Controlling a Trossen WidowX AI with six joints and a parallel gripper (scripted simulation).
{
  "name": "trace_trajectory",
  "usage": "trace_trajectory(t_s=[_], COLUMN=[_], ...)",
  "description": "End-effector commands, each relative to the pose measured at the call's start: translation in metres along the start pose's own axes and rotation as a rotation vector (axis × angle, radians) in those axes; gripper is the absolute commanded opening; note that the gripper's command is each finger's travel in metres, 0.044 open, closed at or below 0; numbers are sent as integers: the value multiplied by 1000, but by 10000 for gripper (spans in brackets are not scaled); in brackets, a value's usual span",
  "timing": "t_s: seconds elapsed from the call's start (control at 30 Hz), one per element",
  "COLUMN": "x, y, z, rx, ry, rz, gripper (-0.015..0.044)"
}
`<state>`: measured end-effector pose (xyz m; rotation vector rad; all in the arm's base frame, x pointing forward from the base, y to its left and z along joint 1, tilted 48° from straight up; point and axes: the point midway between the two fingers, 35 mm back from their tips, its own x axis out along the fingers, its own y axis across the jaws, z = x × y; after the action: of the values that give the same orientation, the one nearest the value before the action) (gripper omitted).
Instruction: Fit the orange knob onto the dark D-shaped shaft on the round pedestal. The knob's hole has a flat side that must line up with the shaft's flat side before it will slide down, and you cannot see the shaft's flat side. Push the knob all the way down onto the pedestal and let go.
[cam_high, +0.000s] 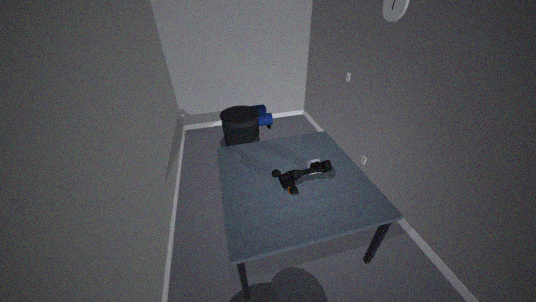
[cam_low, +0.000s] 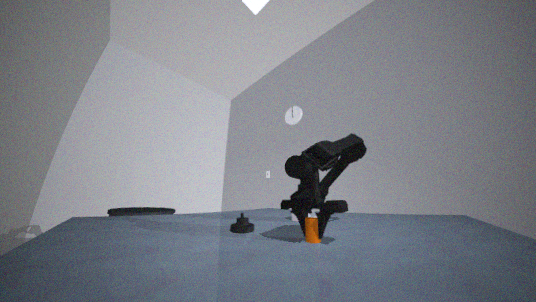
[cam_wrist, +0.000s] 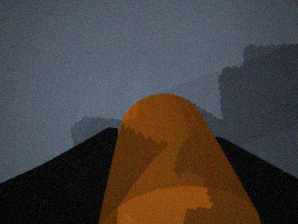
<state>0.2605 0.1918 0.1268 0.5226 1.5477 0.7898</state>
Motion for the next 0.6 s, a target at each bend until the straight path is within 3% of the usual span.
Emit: trace_trajectory(t_s=[0.0,0.07,0.23,0.57], x=[1,1,-6,-62], y=[0,0,-3,-13], z=[-1,-1,1,5], rx=[4,4,-57,-24], ry=[2,2,-10,-40], rz=[4,4,-14,-26], gripper=[151,138,6,0])
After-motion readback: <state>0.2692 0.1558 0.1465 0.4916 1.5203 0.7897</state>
